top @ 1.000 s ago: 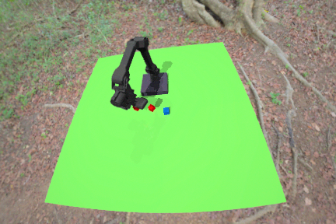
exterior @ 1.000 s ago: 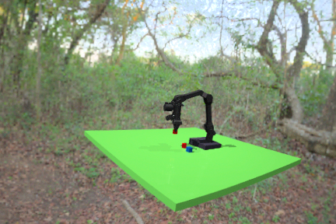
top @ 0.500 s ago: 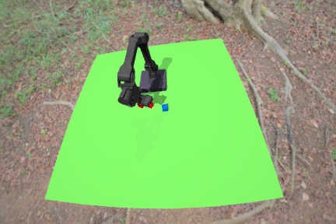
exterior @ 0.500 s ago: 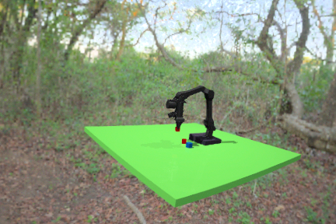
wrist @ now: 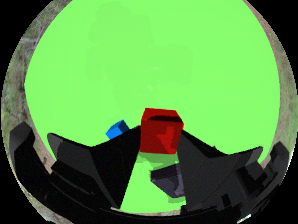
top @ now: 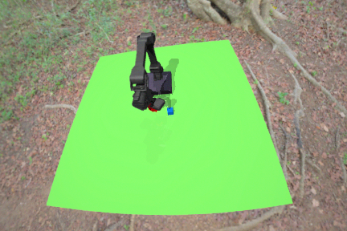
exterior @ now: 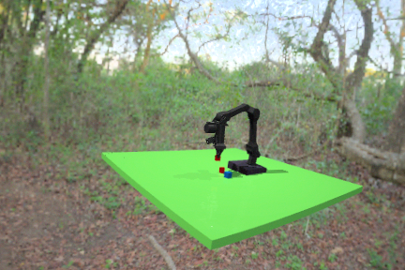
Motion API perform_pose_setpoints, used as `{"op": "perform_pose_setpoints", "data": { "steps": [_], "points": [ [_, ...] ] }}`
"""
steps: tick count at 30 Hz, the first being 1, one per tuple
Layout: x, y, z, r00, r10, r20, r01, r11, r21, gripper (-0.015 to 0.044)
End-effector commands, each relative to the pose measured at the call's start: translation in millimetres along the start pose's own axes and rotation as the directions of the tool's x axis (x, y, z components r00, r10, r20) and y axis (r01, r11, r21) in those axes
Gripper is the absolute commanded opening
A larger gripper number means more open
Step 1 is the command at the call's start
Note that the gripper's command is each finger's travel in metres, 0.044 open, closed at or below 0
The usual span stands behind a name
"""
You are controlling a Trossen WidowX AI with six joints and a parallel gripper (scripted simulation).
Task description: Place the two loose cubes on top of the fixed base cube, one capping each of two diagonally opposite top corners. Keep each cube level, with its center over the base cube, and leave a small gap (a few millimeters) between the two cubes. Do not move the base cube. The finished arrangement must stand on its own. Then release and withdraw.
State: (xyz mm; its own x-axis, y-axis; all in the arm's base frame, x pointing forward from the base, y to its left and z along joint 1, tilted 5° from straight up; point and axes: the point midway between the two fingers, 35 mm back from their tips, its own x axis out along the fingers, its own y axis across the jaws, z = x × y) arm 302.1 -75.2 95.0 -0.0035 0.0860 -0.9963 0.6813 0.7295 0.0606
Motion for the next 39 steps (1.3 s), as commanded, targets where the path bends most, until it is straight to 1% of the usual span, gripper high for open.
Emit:
{"op": "perform_pose_setpoints", "data": {
  "steps": [1, 39],
  "points": [
    [-3, 7, -5, 1.000, 0.011, 0.014, -0.011, 1.000, 0.014, 0.0105],
    [16, 62, -61, 1.000, 0.008, 0.015, -0.010, 0.986, 0.167, 0.0105]
  ]
}}
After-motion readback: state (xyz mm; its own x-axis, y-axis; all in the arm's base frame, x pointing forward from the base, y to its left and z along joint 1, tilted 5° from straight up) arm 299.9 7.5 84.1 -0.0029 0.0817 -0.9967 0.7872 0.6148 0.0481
